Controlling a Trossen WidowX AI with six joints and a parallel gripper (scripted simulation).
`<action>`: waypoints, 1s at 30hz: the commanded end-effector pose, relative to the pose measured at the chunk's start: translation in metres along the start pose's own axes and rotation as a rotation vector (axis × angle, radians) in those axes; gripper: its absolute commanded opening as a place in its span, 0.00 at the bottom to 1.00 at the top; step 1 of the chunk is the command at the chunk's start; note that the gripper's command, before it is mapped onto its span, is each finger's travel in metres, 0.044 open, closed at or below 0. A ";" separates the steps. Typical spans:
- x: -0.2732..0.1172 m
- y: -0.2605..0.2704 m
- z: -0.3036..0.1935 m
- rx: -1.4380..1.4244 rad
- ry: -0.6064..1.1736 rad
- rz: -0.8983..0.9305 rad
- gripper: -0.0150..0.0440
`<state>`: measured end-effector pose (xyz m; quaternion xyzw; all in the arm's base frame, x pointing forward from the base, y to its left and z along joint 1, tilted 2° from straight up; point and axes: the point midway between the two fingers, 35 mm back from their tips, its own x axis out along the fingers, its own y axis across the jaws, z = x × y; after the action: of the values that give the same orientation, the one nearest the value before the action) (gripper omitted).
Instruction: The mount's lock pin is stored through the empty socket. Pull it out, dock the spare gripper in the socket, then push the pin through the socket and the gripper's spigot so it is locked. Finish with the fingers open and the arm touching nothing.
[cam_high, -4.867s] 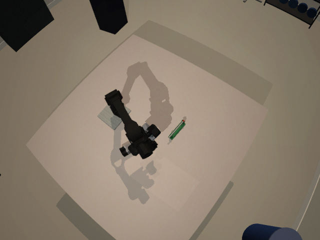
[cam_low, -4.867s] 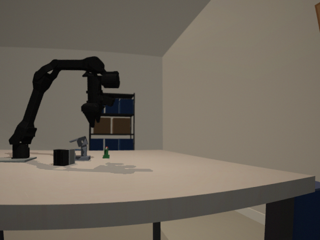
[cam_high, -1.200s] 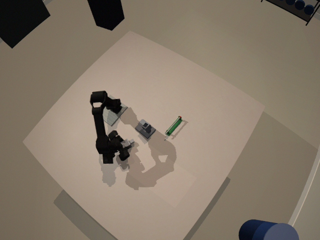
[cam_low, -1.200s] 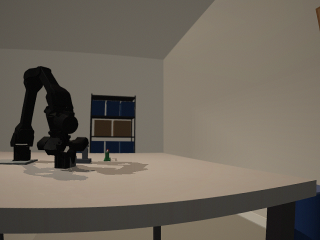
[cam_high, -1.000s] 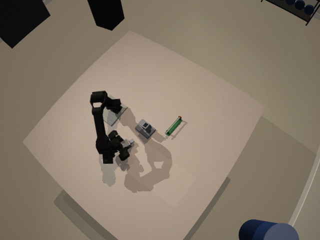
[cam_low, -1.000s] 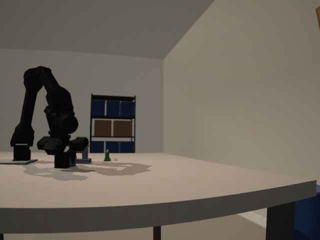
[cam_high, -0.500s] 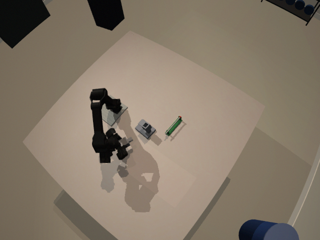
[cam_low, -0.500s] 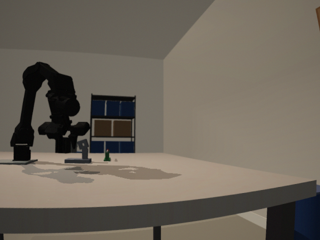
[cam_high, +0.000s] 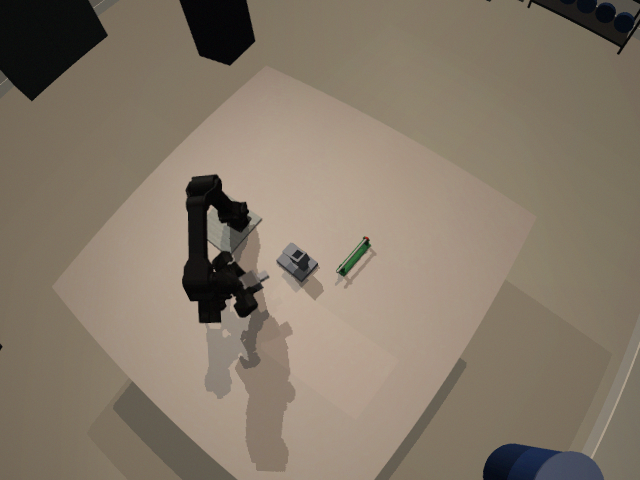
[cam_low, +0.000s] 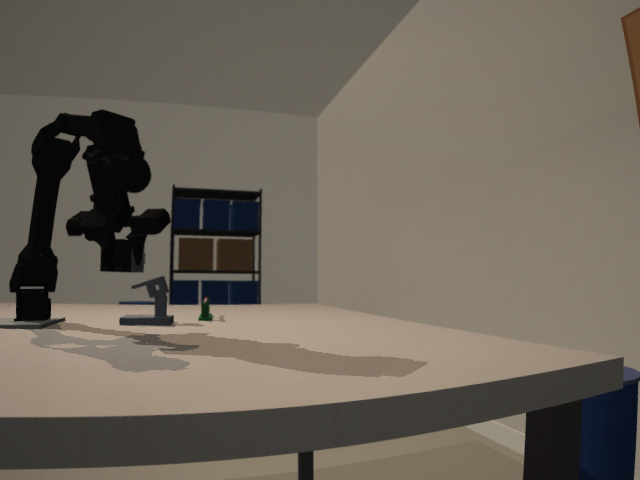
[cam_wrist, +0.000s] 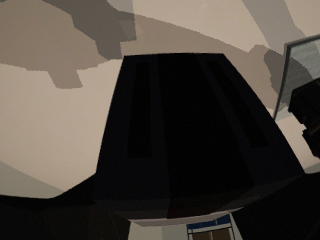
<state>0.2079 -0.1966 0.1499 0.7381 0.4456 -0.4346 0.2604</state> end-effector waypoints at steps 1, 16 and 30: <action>0.001 0.000 0.001 0.001 0.001 -0.001 0.25; 0.006 -0.002 -0.013 -0.153 -0.079 0.023 0.25; 0.014 -0.007 -0.037 -0.433 -0.223 0.074 0.25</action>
<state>0.2182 -0.1653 0.1535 0.6504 0.4684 -0.4068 0.4384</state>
